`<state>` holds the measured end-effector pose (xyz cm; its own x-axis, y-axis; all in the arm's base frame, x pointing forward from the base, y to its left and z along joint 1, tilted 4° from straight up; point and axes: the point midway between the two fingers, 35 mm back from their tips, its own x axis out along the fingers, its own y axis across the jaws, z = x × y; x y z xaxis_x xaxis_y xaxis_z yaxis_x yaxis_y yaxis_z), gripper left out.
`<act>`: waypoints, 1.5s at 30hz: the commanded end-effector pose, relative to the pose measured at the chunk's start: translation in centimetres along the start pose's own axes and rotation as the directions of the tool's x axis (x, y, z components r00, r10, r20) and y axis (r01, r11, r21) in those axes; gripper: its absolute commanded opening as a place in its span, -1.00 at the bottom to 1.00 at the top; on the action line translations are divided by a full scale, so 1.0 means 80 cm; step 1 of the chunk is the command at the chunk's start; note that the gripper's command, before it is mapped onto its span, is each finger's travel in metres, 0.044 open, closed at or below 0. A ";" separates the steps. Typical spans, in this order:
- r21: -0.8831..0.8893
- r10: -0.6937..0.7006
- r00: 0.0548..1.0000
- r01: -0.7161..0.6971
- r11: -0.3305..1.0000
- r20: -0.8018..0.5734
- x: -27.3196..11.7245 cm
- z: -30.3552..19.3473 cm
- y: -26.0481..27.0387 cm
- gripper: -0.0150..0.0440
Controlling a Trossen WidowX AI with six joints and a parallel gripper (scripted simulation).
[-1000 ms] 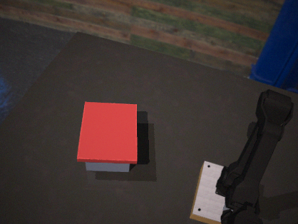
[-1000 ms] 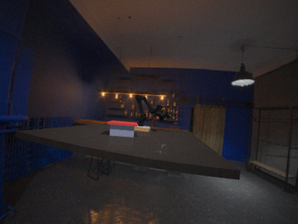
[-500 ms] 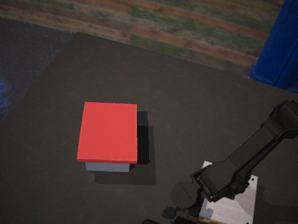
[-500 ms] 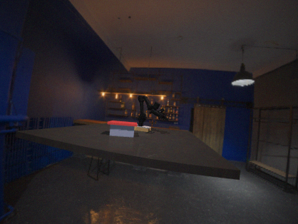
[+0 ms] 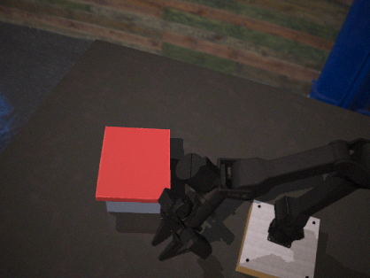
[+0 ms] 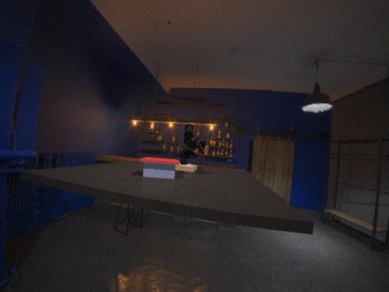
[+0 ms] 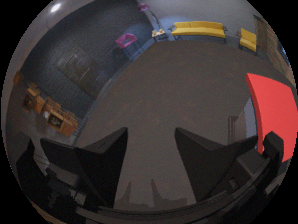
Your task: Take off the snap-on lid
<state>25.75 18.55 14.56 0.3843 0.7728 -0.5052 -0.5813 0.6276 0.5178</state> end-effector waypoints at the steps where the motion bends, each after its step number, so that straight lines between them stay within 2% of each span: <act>1: 0.227 -0.103 0.994 0.093 0.970 0.035 -0.032 0.020 -0.051 0.31; 3: 0.356 -0.162 0.986 0.133 0.925 0.051 -0.054 0.027 -0.079 0.31; 6: 0.444 -0.202 0.978 0.154 0.883 0.061 -0.070 0.031 -0.098 0.31; 11: 0.719 -0.334 0.939 0.172 0.674 0.089 -0.135 0.035 -0.156 0.31; 13: 0.808 -0.383 0.919 0.152 0.569 0.097 -0.164 0.032 -0.176 0.31; 16: 0.858 -0.414 0.905 0.131 0.496 0.101 -0.183 0.030 -0.187 0.31; 20: 0.961 -0.500 0.859 0.035 0.273 0.110 -0.240 0.017 -0.214 0.31; 22: 0.979 -0.525 0.844 -0.004 0.204 0.112 -0.257 0.012 -0.221 0.31; 32: 0.981 -0.528 0.842 -0.009 0.195 0.113 -0.258 0.010 -0.223 0.31; 37: 0.981 -0.528 0.842 -0.009 0.195 0.113 -0.226 -0.030 -0.252 0.31; 45: 0.981 -0.528 0.842 -0.008 0.195 0.112 -0.221 -0.032 -0.257 0.31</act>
<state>28.95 -8.24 11.48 0.7131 0.3314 -0.6178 0.5818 0.2118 0.7853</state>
